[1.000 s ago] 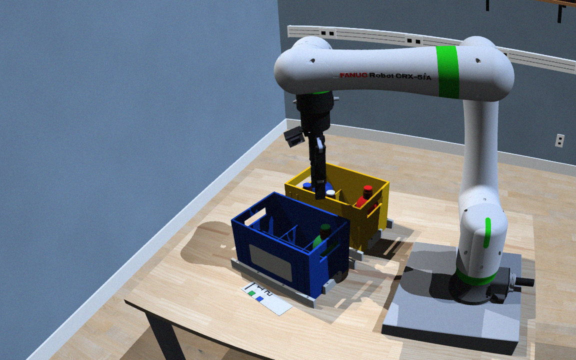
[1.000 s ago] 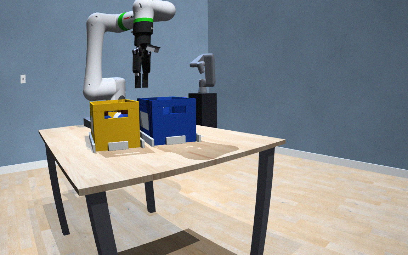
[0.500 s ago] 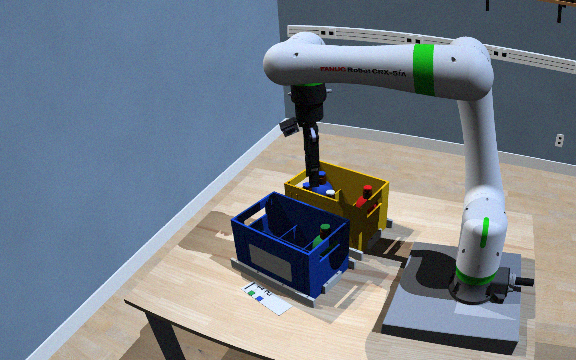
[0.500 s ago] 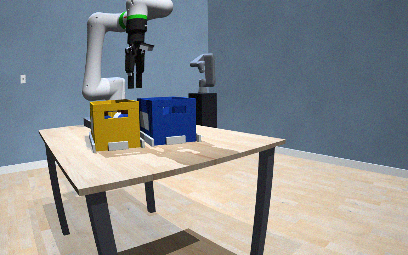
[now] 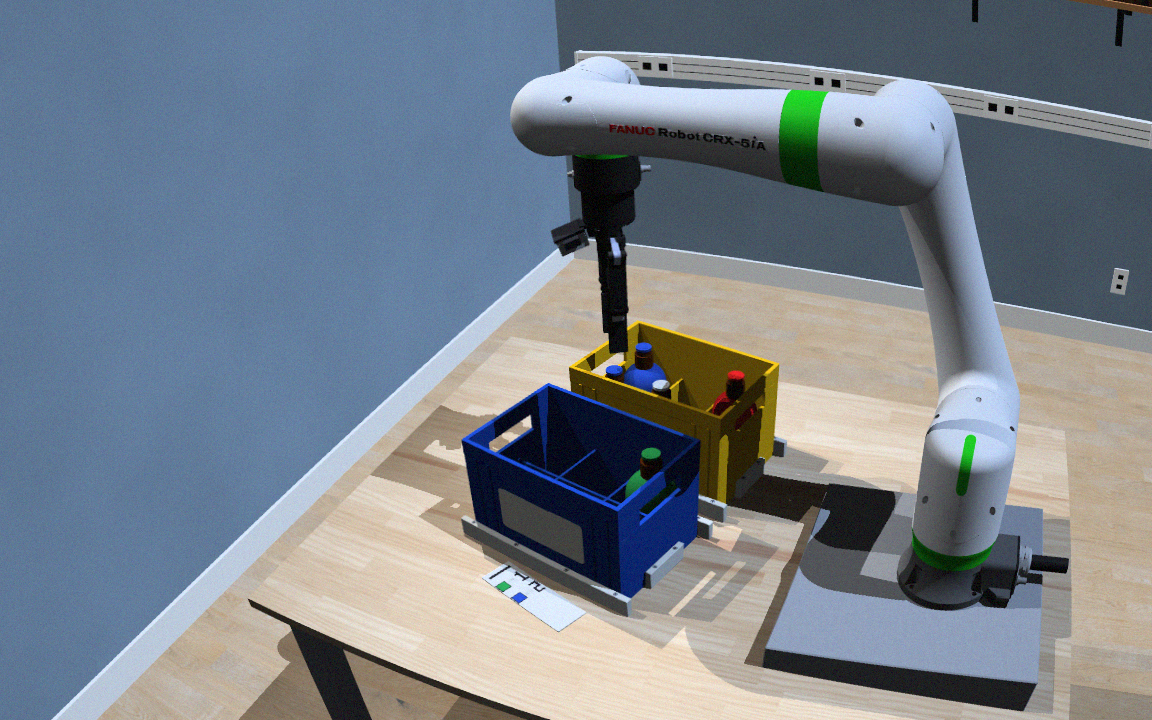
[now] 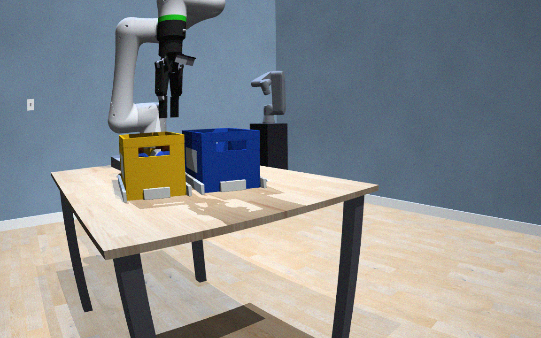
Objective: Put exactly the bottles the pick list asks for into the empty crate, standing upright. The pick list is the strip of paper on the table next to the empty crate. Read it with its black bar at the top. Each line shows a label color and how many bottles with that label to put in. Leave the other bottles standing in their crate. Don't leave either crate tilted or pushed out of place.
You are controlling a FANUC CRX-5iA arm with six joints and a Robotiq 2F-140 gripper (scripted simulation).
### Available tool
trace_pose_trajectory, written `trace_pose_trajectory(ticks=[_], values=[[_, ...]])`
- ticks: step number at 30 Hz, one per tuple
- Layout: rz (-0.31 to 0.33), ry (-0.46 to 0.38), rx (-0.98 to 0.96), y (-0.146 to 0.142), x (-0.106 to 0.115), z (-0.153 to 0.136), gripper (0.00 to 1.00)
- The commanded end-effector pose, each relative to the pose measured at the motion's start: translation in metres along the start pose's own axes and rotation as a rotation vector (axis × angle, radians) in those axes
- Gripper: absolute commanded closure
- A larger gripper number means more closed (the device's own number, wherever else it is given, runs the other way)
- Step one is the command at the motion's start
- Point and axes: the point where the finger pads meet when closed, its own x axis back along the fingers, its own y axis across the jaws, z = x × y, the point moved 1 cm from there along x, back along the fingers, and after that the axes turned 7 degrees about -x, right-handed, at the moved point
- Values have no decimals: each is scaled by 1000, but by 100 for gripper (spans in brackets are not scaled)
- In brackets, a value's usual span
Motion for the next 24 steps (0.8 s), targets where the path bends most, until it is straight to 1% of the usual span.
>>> trace_pose_trajectory(ticks=[1, 3, 4, 15, 24], values=[[0, 1, 0, 14, 1, 3, 56], [0, 1, 0, 24, 1, 5, 56], [0, 1, 0, 24, 1, 5, 56], [0, 1, 0, 24, 0, 5, 56], [0, 1, 0, 24, -12, 5, 56]])
